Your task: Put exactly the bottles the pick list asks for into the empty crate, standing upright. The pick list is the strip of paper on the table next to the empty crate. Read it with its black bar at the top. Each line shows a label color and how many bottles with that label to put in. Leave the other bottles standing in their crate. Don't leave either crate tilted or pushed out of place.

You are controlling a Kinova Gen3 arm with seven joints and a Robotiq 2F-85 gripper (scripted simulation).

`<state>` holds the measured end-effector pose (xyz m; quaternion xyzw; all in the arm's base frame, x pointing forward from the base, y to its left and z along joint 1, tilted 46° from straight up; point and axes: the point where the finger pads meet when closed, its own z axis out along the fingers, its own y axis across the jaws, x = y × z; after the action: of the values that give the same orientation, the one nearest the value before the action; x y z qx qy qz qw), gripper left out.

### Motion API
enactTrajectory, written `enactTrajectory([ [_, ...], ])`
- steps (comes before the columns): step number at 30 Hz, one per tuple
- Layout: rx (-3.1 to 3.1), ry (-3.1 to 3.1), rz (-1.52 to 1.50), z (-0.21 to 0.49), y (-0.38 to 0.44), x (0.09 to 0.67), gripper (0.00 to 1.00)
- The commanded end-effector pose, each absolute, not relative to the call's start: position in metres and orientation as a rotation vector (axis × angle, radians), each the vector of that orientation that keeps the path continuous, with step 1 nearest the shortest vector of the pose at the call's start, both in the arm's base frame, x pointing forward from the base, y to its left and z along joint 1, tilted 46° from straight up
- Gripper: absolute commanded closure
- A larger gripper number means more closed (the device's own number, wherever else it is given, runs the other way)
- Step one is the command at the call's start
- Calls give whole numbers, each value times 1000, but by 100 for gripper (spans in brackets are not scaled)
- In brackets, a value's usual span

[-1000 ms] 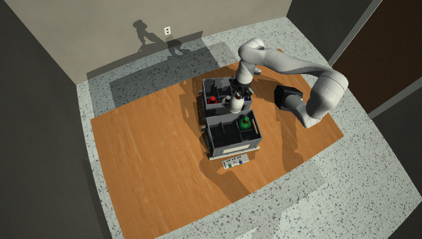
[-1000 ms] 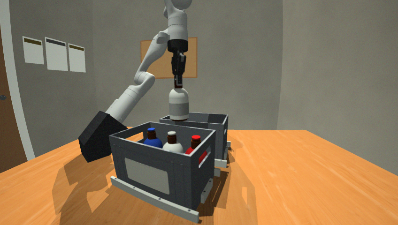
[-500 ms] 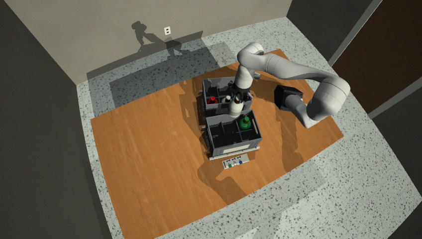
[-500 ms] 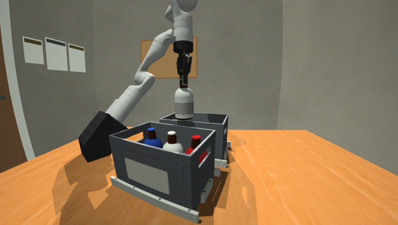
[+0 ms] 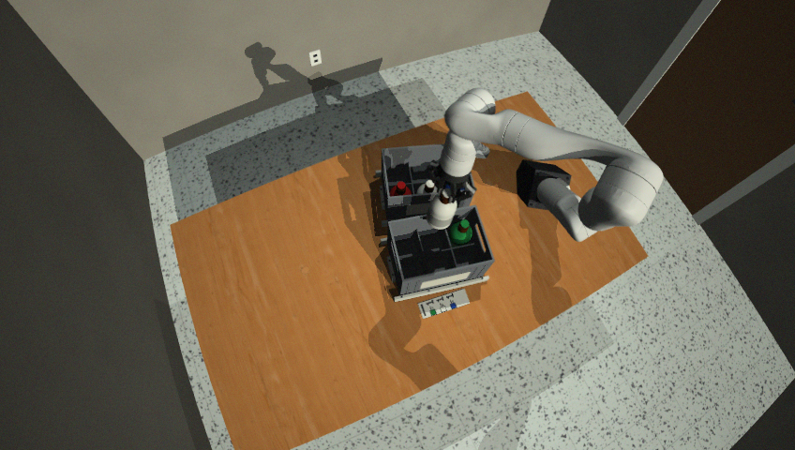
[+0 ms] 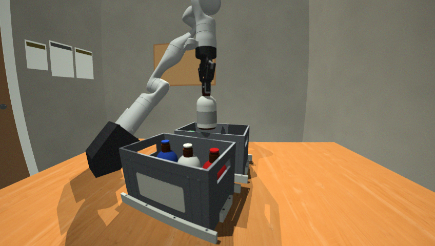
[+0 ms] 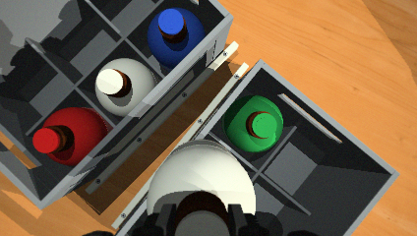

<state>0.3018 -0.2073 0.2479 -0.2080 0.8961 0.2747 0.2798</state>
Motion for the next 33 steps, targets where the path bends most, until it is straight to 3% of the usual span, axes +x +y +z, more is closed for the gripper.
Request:
enactTrajectory([
  [1, -559, 2404, 734, 257, -203, 306, 90],
  [33, -562, 2408, 725, 267, -195, 312, 90],
])
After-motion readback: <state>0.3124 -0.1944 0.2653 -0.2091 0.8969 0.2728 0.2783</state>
